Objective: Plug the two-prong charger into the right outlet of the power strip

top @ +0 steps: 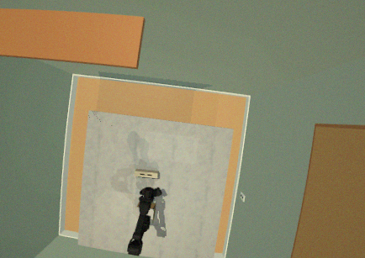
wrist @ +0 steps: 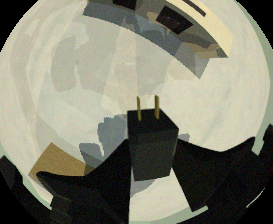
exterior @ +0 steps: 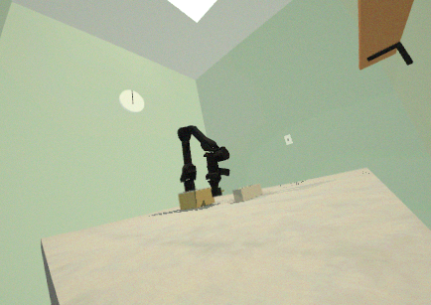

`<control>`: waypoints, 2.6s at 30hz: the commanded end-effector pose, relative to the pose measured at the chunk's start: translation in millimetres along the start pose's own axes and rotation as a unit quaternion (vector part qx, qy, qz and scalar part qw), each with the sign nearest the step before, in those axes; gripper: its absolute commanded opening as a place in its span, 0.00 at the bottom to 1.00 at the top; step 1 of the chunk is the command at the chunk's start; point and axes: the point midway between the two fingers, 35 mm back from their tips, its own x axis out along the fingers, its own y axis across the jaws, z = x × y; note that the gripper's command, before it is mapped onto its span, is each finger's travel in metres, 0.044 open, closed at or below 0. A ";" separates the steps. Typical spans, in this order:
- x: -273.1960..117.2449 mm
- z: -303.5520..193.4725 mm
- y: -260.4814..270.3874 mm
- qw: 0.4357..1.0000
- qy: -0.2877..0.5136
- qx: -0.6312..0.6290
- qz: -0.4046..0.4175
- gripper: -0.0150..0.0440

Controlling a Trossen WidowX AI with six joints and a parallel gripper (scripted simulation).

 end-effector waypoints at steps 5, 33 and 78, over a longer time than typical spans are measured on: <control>4.3 8.6 2.0 0.999 -0.004 0.053 0.004 0.25; 22.1 30.9 12.3 0.974 -0.002 0.225 0.017 0.25; 25.0 72.0 -8.2 0.958 -0.001 0.286 0.021 0.25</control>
